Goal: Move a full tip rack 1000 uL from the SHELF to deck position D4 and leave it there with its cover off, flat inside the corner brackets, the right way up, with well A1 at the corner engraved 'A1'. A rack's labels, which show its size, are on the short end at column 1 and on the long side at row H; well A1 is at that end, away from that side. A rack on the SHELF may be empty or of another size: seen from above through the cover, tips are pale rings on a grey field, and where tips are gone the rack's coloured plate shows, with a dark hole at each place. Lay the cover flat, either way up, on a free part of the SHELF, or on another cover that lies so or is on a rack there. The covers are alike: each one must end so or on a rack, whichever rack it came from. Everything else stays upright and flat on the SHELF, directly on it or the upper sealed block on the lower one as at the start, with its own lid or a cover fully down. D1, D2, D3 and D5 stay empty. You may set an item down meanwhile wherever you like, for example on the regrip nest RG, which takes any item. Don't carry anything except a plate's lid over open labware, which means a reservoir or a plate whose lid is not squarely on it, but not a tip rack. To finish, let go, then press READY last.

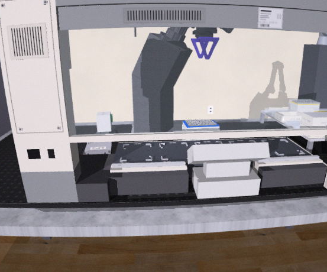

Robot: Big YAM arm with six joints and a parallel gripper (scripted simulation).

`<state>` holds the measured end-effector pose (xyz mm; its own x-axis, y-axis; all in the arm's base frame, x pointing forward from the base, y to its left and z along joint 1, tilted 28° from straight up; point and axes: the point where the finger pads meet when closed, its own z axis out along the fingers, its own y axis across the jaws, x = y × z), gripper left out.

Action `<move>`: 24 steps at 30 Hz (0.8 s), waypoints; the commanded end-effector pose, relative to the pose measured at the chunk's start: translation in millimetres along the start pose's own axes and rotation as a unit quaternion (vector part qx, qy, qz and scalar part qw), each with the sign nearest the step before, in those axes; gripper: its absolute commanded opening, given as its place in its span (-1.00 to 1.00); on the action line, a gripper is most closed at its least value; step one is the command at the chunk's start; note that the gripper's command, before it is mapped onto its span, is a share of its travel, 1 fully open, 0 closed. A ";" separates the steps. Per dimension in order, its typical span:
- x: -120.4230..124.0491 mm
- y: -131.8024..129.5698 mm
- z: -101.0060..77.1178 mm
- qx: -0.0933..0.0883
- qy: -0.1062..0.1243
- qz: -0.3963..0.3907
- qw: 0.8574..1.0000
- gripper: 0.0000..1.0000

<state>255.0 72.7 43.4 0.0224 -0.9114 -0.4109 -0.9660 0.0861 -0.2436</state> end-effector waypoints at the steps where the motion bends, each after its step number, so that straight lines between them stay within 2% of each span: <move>1: -2.5 -10.3 -5.4 0.010 -0.002 -0.002 1.000 1.00; 4: -2.5 -10.3 -5.4 0.010 -0.002 -0.002 1.000 1.00; 5: 6.4 4.2 -0.9 -0.006 0.000 0.026 1.000 1.00; 6: 6.6 4.2 -0.8 -0.006 0.000 0.036 0.999 1.00; 9: 2.8 -10.7 -7.4 0.008 -0.001 0.060 0.998 1.00; 16: 2.9 -10.5 -7.2 0.010 -0.001 0.109 0.994 1.00; 24: 2.9 -10.7 -7.3 0.010 -0.002 0.188 0.982 1.00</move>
<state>252.4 70.4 41.1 -0.2457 -0.8526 -0.4612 -0.9358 0.3327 -0.1165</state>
